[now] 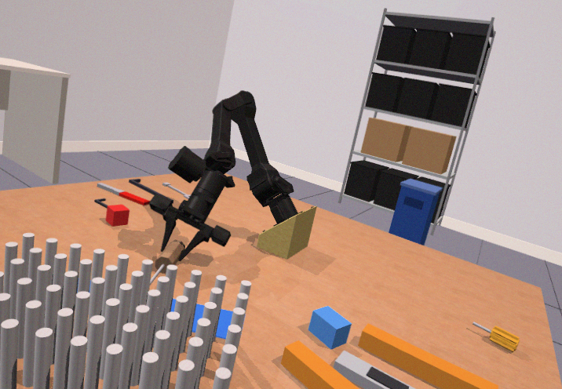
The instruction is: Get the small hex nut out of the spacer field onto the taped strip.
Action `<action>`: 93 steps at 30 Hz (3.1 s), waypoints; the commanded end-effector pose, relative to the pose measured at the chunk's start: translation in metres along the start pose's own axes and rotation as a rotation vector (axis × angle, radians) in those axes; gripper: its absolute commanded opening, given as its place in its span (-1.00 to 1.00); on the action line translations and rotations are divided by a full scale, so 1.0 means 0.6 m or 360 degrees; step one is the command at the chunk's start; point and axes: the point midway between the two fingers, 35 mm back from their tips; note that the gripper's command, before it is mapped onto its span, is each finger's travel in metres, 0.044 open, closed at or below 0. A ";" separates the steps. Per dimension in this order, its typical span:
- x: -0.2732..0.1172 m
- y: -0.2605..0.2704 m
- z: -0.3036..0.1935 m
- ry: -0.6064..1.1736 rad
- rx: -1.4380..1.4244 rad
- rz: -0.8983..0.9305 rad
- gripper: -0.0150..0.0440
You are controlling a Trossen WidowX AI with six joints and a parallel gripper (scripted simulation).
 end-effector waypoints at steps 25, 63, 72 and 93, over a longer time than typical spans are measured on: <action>-0.012 -0.002 0.016 0.0007 -0.0005 -0.0001 -0.49; -0.032 0.005 0.017 0.0005 0.0000 0.0001 -0.49; -0.039 0.010 0.011 0.0005 0.0002 0.0002 -0.49; -0.088 0.003 0.052 0.0008 -0.0006 -0.0003 -0.49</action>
Point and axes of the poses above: the point midway between the two fingers, 35 mm back from their tips, its own x axis out along the fingers, its own y axis across the jaws, z = x × y, and after that the axes turned 8 degrees about -x, right-handed
